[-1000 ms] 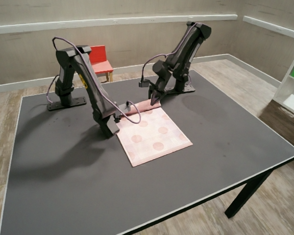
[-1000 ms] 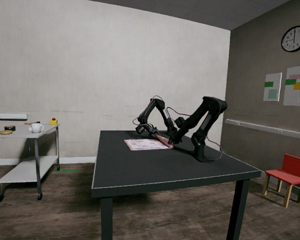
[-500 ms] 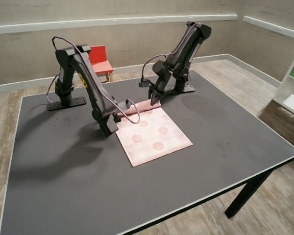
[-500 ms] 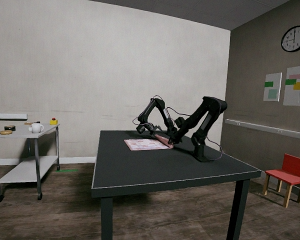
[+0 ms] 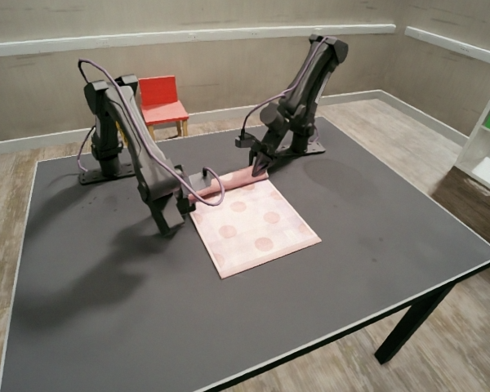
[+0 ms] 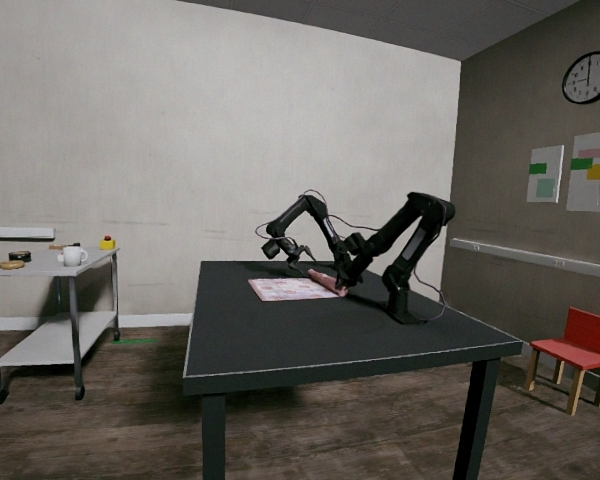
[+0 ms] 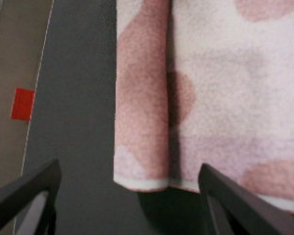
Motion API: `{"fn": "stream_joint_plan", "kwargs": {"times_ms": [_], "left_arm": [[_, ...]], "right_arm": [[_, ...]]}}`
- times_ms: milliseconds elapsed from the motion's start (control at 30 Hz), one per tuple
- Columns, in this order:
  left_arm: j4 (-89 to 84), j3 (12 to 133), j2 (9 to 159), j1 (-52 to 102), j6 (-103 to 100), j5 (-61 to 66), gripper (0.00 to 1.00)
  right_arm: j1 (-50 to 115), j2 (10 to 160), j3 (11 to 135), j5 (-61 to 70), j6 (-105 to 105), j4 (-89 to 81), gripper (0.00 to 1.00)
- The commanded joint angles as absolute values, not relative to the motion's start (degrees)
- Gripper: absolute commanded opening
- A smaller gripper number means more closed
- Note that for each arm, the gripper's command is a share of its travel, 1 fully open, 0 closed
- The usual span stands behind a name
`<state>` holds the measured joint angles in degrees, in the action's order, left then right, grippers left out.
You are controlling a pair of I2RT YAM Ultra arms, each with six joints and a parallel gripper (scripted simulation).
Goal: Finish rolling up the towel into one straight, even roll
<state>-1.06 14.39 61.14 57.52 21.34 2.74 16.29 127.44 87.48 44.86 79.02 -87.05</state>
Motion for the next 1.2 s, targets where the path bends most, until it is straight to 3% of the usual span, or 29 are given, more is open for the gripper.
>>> {"fn": "stream_joint_plan", "kwargs": {"times_ms": [0, 300, 633, 700, 1167], "left_arm": [[-4.98, 16.98, 62.73, 53.98, 20.47, 10.27, 0.23], [-9.75, 21.09, 67.48, 45.45, 20.91, 23.46, 0.23], [-17.36, 27.81, 78.17, 35.18, 23.13, 40.56, 0.23], [-17.36, 27.81, 78.17, 35.18, 23.13, 40.56, 0.23], [-29.27, 36.26, 92.91, 28.14, 29.74, 54.8, 0.23]], "right_arm": [[15.15, 125.51, 89.31, 44.06, 80.41, -90.0, 0.85], [16.0, 123.77, 88.05, 43.42, 81.91, -88.38, 0.87], [20.25, 102.78, 67.81, 41.9, 76.41, -62.61, 0.91], [20.25, 102.78, 67.81, 41.9, 76.41, -62.61, 0.91], [30.67, 72.07, 37.22, 30.73, 64.04, -23.85, 0.97]]}}
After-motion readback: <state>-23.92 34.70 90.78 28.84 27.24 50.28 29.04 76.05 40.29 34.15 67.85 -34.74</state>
